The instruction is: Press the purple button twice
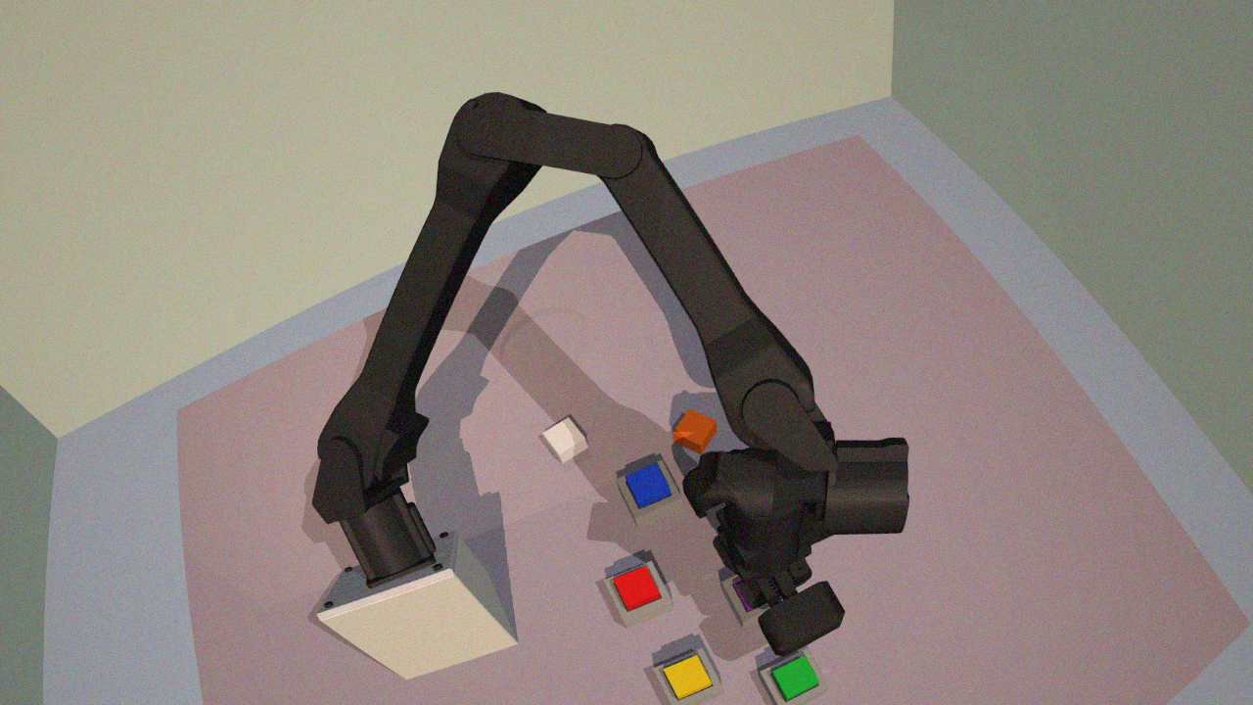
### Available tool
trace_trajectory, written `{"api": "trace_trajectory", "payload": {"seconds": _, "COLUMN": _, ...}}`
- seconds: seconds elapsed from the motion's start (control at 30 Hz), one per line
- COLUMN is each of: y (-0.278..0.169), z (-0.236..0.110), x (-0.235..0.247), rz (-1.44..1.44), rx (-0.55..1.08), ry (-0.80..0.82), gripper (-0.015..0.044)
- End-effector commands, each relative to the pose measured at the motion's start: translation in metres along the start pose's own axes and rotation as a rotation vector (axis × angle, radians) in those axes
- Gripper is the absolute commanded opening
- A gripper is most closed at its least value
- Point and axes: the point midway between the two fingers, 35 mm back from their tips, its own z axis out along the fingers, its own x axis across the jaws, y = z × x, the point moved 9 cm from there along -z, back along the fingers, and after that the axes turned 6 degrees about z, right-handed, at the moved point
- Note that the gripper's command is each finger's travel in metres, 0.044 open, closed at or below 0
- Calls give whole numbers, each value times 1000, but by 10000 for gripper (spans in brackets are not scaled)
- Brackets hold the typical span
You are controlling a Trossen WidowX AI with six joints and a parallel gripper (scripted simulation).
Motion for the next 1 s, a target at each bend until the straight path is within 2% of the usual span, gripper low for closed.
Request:
{"api": "trace_trajectory", "payload": {"seconds": 0.0, "y": -3, "z": 3, "x": -1, "rz": 15, "rx": 7, "ry": 6, "gripper": 20}}
{"api": "trace_trajectory", "payload": {"seconds": 0.23, "y": -3, "z": 3, "x": -1, "rz": 15, "rx": 7, "ry": 6, "gripper": 20}}
{"api": "trace_trajectory", "payload": {"seconds": 0.4, "y": -3, "z": -32, "x": -1, "rz": 14, "rx": 7, "ry": 4, "gripper": 20}}
{"api": "trace_trajectory", "payload": {"seconds": 0.97, "y": -2, "z": -15, "x": -1, "rz": 15, "rx": 7, "ry": 4, "gripper": 20}}
